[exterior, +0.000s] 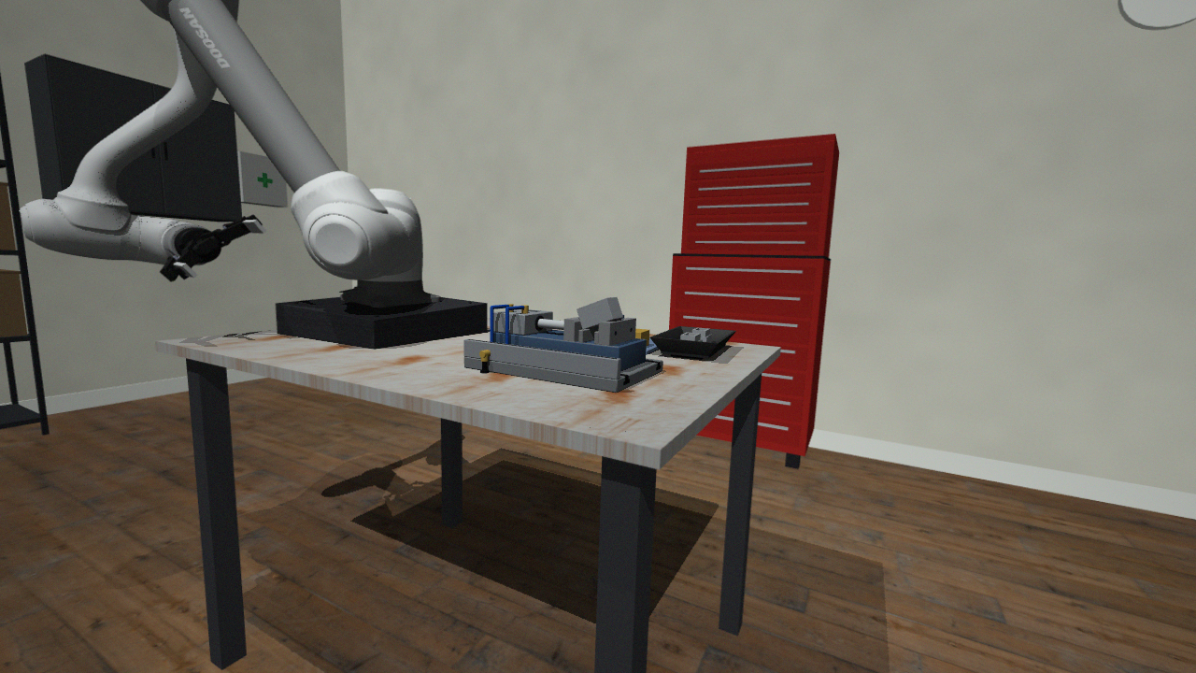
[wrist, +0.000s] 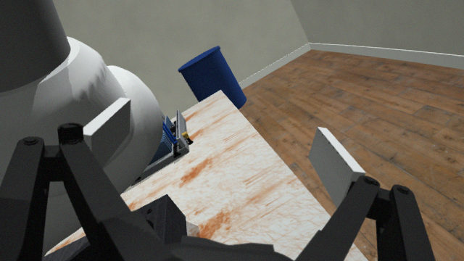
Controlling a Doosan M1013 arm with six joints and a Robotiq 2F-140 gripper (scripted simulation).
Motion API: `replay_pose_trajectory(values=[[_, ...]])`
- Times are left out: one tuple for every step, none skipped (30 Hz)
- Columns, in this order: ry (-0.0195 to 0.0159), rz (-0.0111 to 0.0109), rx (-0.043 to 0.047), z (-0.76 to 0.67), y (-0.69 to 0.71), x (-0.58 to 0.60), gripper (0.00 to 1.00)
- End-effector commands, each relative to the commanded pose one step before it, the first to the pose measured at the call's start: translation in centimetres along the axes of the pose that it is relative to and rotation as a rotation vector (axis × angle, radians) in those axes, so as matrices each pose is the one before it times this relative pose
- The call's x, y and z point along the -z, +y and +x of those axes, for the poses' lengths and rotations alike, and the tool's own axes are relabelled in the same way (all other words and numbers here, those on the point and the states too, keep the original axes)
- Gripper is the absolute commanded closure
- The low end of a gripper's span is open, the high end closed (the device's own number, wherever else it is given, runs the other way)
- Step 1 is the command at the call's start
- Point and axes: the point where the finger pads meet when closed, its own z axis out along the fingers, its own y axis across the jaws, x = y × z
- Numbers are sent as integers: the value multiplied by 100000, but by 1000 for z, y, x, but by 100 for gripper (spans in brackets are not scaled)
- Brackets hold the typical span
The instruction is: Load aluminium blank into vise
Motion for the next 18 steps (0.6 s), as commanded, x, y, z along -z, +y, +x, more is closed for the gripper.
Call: replay_pose_trajectory(values=[[3, 3, 29, 8, -5, 0, 0], [0, 0, 0, 0, 0, 0, 0], [-3, 2, -2, 0, 0, -1, 0], [-20, 12, -12, -1, 1, -4, 0], [-52, 32, -31, -2, 2, -10, 0], [-100, 61, -60, -5, 3, -19, 0], [-162, 99, -97, -7, 5, -30, 0], [-237, 145, -142, -11, 8, -44, 0], [-325, 198, -194, -14, 11, -60, 0], [-425, 257, -252, -19, 14, -79, 0], [-536, 322, -317, -23, 18, -99, 0], [-658, 391, -387, -27, 22, -121, 0], [-790, 464, -461, -32, 27, -145, 0], [-932, 539, -540, -36, 32, -171, 0], [-1083, 616, -622, -39, 38, -197, 0], [-1243, 693, -706, -42, 45, -225, 0], [-1411, 769, -792, -44, 52, -254, 0], [0, 0, 0, 0, 0, 0, 0]])
